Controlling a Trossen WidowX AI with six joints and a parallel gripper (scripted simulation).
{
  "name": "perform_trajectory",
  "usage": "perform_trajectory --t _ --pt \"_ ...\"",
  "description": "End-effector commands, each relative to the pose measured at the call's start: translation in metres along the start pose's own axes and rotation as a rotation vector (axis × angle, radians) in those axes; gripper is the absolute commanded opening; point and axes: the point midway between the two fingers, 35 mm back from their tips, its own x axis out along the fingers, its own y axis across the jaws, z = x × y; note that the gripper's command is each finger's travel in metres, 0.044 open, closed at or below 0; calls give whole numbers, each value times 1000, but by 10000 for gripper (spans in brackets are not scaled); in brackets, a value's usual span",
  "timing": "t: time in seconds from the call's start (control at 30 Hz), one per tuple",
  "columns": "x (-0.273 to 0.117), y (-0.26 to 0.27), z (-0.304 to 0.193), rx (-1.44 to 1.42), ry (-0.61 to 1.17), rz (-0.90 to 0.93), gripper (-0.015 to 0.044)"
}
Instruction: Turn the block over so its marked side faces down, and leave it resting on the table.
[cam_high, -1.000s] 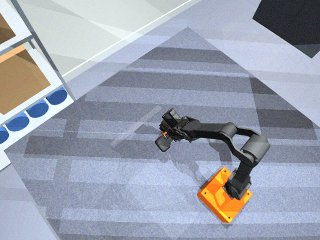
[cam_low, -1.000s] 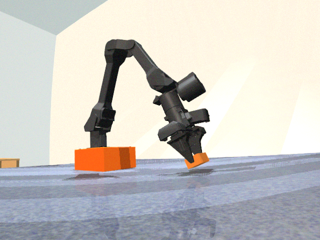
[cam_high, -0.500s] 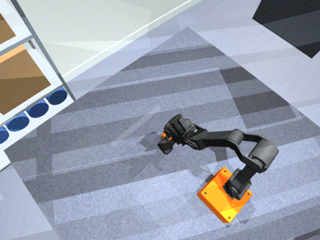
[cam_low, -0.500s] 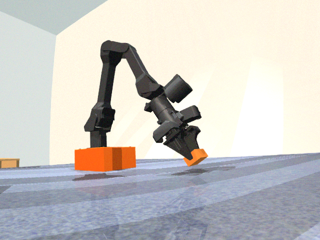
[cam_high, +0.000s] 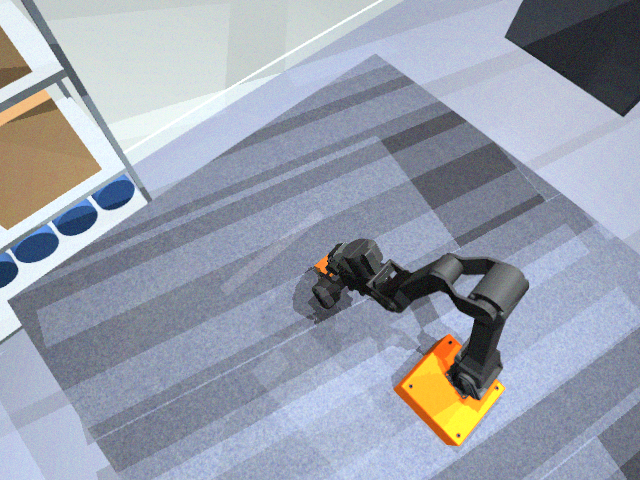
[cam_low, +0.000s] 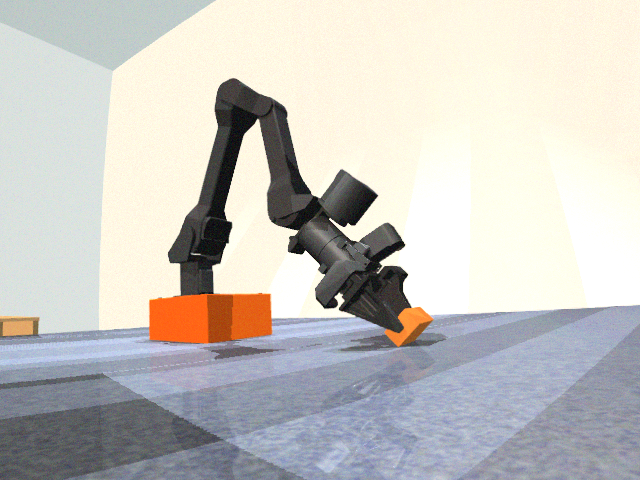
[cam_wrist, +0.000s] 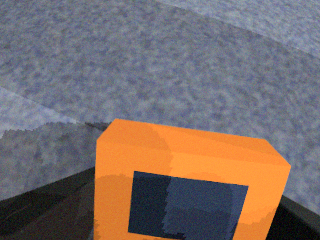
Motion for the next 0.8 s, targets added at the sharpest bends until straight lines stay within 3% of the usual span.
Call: perform_trajectory --t 0.0,0.77 --pt "5 0 -5 0 -42 -3 0" --pt "-5 -1 -18 6 -345 -4 0"
